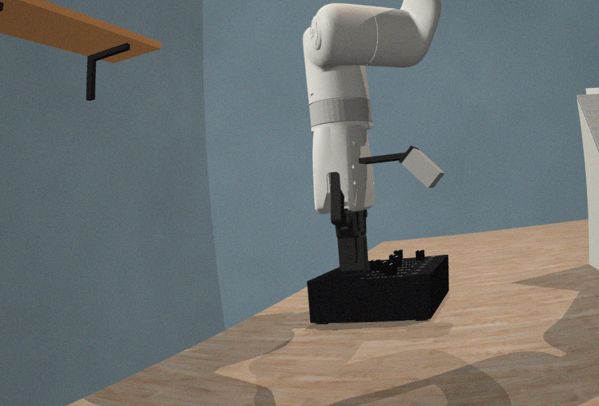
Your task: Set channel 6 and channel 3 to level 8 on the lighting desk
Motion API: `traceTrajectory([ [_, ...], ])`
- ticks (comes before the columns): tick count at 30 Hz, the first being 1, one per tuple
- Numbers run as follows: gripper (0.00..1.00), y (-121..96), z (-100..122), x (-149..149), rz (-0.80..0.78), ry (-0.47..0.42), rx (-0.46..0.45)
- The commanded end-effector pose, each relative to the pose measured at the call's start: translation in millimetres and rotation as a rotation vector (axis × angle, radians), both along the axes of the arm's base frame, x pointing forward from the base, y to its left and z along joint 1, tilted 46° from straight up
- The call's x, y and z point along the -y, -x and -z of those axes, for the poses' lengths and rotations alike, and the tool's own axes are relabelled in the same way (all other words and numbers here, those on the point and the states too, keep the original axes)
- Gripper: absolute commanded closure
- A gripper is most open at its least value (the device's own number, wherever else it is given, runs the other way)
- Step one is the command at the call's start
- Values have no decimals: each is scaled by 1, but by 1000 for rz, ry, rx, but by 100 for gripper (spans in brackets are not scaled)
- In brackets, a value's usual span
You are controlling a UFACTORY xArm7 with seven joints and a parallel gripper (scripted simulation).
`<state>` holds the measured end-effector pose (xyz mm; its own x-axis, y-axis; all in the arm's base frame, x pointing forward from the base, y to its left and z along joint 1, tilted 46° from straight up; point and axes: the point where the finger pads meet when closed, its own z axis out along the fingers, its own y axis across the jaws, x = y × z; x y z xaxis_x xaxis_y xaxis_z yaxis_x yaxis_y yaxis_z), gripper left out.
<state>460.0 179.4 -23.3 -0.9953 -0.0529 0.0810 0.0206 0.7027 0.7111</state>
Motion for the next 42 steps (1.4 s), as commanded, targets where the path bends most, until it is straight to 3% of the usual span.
traceTrajectory([
  [1,100,-2,-1,2,4,2,3],
  [42,100,13,-2,3,4,2,3],
])
